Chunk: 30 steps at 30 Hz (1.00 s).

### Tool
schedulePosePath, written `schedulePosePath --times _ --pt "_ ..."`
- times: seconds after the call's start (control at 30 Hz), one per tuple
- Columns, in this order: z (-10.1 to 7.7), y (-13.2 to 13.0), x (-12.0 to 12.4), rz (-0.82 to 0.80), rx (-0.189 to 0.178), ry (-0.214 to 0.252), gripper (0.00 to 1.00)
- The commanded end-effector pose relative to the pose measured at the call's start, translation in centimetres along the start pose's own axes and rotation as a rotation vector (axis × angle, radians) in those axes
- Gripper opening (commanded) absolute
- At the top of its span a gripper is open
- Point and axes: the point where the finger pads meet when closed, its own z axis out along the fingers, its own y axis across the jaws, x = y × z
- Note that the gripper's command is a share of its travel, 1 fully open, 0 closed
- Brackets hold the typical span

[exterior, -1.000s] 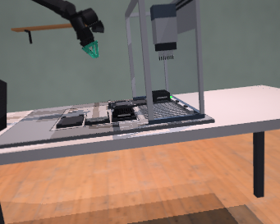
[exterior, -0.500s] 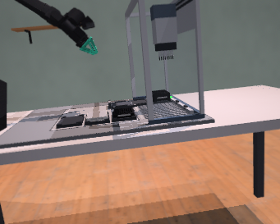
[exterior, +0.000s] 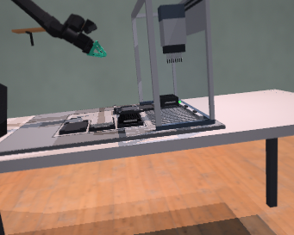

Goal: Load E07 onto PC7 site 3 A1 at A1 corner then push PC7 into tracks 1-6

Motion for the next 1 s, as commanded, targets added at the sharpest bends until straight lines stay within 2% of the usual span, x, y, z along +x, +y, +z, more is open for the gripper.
schedulePosePath --times 0.0,0.07,0.2,0.37,0.47,0.83,0.97 --pt "1.3 -0.5 -4.4 0.013 -0.003 -0.078 1.0" --pt "1.9 -0.7 -4.8 0.013 -0.003 -0.078 1.0" --pt "3.2 -1.3 -5.0 0.019 0.006 -0.049 1.0" --pt "4.3 -1.1 -5.5 0.006 -0.002 -0.046 1.0" --pt "5.1 -2.0 -6.4 0.003 0.007 -0.05 1.0" --pt "8.5 -2.9 -8.9 -0.003 0.006 -0.05 1.0" --pt "9.1 -3.2 -9.5 -0.002 0.008 -0.051 1.0"
